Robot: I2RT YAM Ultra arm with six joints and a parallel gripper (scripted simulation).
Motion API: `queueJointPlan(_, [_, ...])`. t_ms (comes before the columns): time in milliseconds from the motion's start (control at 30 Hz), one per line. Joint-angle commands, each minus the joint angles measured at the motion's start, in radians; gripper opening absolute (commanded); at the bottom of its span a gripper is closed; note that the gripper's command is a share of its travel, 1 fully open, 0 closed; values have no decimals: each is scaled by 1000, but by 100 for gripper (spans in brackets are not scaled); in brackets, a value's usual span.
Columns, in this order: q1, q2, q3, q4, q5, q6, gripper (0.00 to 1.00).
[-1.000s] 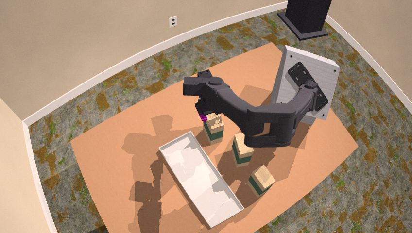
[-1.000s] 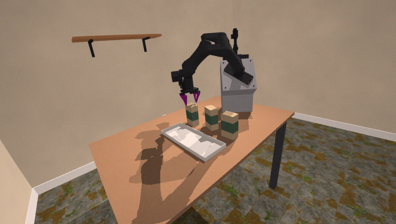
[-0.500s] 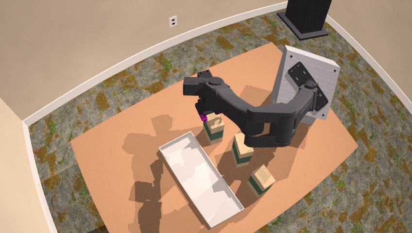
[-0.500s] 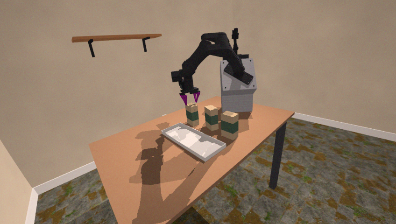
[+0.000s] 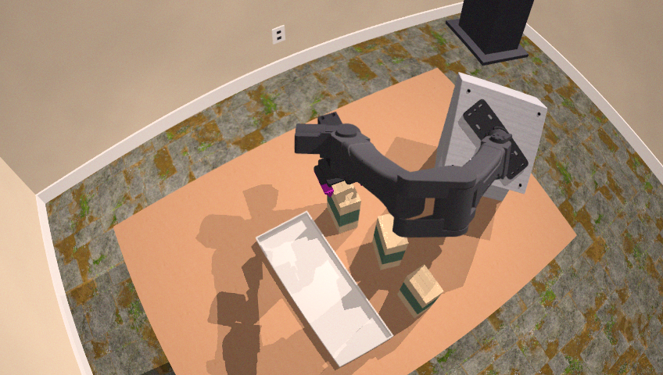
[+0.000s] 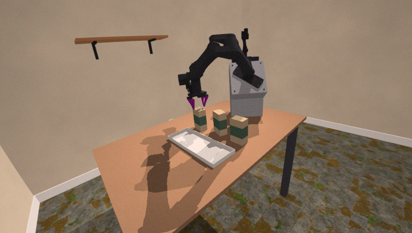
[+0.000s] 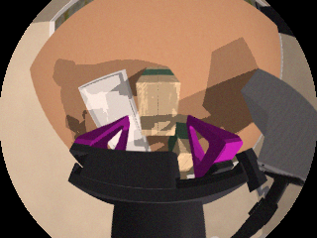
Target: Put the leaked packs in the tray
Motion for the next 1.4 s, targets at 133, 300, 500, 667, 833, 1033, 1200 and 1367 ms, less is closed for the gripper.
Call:
queueJointPlan(133, [-29, -25, -23, 17, 13, 6, 79])
queueJointPlan(300, [-29, -25, -23, 17, 13, 6, 79])
queueJointPlan(500, [-29, -20, -23, 16, 13, 4, 79])
queueJointPlan(667, [-36, 22, 25, 4, 12, -15, 79])
queueJointPlan(833, [-36, 23, 26, 3, 12, -14, 79])
queueJointPlan(1033, [-36, 23, 26, 3, 12, -13, 79])
queueJointPlan(1200, [-36, 23, 26, 3, 12, -13, 79])
queueJointPlan(1367, [-36, 23, 26, 3, 12, -13, 79])
